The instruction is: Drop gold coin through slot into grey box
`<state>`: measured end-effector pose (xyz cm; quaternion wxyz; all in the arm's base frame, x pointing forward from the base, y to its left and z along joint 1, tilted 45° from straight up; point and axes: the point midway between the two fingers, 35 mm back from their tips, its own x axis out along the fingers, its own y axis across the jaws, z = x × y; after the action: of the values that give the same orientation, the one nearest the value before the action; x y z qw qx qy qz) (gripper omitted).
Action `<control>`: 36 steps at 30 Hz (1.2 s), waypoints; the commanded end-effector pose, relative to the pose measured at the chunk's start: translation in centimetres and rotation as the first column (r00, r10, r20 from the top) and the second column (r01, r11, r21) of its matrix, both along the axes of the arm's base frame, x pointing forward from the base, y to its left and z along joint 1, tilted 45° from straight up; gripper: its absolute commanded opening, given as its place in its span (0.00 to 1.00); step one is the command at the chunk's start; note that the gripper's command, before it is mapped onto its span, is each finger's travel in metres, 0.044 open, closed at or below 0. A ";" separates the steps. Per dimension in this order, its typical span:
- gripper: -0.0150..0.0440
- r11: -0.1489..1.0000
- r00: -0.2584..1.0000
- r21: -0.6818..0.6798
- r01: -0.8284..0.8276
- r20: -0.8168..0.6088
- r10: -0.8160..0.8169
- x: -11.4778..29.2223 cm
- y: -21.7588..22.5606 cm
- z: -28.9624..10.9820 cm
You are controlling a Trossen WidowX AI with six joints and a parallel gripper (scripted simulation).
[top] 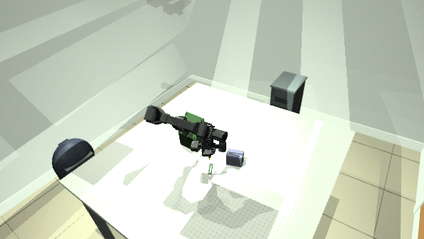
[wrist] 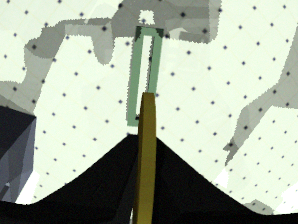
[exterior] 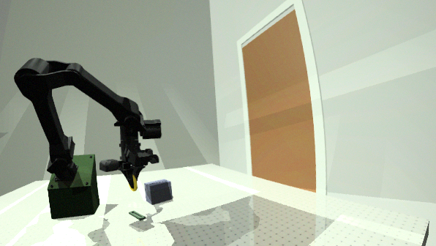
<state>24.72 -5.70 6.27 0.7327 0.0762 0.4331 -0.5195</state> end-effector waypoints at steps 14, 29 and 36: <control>0.25 0.968 0.940 -0.004 -0.249 -0.242 0.241 0.0 0.6 0.8; 0.25 0.816 0.647 0.106 -0.568 -0.555 0.523 0.3 0.8 0.7; 0.25 0.712 0.446 0.196 -0.674 -0.660 0.604 0.4 0.9 0.7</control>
<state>25.04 -4.83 6.93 0.6795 -0.2867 0.6285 -0.2472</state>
